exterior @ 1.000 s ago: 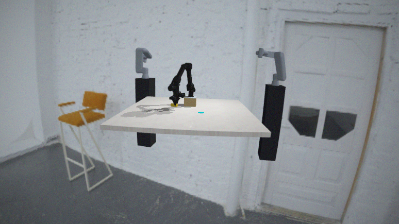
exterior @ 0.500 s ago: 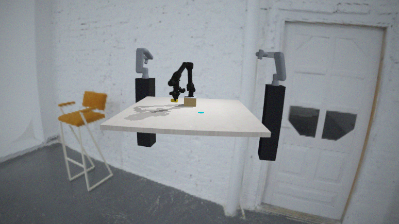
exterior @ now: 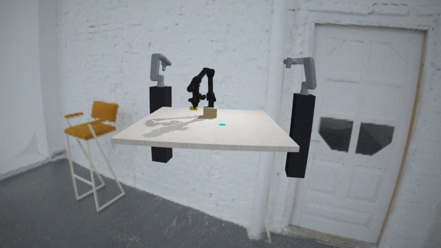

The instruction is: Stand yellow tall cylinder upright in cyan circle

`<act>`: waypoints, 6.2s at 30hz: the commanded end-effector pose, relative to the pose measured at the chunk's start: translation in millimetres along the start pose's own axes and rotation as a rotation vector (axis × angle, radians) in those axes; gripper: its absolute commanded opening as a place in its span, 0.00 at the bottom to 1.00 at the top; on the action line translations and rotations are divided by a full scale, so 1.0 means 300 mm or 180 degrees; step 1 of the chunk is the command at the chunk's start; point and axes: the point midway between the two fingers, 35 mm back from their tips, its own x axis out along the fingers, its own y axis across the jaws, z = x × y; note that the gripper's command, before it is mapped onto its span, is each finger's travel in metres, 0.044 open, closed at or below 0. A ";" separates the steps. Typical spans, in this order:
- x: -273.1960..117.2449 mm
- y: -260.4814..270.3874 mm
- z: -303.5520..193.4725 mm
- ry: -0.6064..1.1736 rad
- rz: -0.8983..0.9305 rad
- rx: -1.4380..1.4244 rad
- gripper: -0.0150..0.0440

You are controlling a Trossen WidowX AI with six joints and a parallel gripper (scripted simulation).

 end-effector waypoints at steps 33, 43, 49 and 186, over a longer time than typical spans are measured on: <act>-0.037 -0.066 0.347 -0.0027 -0.0011 0.0092 0.43; -0.047 -0.061 0.450 -0.0036 -0.0012 0.0116 0.43; -0.052 -0.054 0.512 -0.0042 -0.0011 0.0130 0.43; 0.101 -0.160 0.977 -0.2290 -0.0194 0.1082 0.43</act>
